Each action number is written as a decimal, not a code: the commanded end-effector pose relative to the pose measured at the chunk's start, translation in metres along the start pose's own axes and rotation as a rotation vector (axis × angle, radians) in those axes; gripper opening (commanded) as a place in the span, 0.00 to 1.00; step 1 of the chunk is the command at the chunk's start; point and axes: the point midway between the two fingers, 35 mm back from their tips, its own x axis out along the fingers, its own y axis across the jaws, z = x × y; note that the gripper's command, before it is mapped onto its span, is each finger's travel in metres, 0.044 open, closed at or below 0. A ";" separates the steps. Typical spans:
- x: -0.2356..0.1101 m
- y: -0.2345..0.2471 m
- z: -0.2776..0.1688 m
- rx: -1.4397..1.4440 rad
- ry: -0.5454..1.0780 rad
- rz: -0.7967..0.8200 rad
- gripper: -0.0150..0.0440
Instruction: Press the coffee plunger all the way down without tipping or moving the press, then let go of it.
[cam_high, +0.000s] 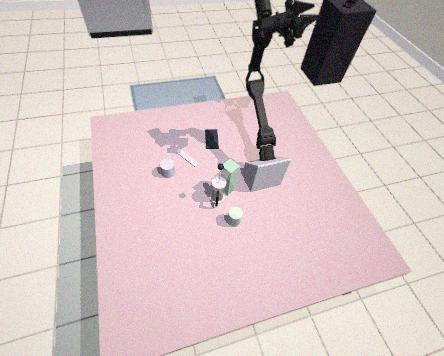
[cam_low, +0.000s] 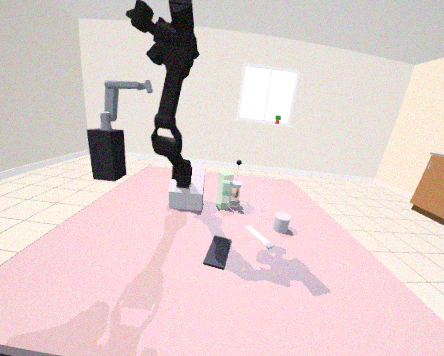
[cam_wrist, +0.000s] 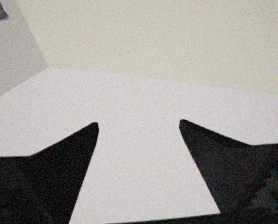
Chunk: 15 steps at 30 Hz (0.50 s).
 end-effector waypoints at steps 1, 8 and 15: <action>0.000 0.003 -0.001 0.014 0.007 0.007 0.98; -0.011 0.086 -0.018 0.450 0.240 0.220 1.00; -0.053 0.199 -0.013 0.993 0.646 0.456 1.00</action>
